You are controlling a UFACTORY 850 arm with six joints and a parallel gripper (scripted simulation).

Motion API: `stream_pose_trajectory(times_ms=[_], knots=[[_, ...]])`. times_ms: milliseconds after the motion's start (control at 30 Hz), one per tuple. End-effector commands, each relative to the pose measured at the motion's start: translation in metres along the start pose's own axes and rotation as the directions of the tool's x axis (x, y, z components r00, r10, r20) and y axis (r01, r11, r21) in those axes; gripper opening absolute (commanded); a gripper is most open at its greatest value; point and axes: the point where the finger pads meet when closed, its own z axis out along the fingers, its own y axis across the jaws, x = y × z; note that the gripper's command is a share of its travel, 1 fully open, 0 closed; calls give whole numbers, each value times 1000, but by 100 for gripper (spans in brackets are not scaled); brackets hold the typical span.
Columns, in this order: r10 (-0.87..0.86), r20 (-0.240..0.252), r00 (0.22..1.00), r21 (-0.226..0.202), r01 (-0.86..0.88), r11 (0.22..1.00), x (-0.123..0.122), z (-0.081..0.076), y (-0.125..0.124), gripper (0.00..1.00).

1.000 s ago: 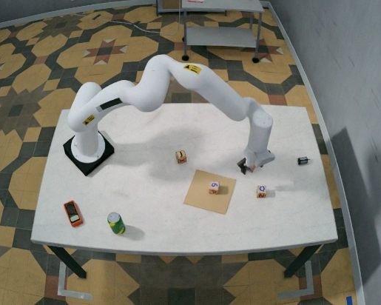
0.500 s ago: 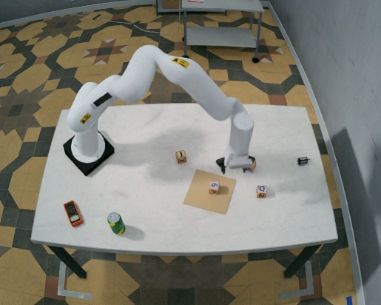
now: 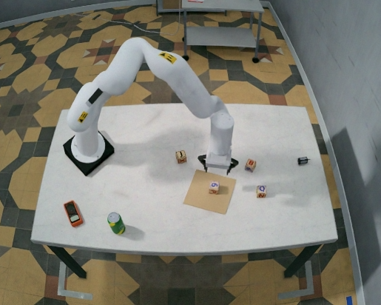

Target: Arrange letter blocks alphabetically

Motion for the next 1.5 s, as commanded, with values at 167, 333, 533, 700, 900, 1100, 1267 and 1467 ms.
stream_pose_trajectory(times_ms=[167,333,533,700,900,1100,1267,1467], knots=[[8,-6,1000,7,-8,1000,1,-1,1,100],[8,-6,1000,7,-8,1000,1,-1,1,100],[-13,-6,1000,7,14,1000,1,-1,1,100],[-163,-8,987,6,163,987,1,3,1,100],[-276,-9,961,5,276,961,1,6,1,100],[-422,-10,907,3,422,907,1,10,1,100],[-529,-11,848,2,529,848,1,13,2,100],[-627,-11,779,1,627,779,1,16,2,100]])
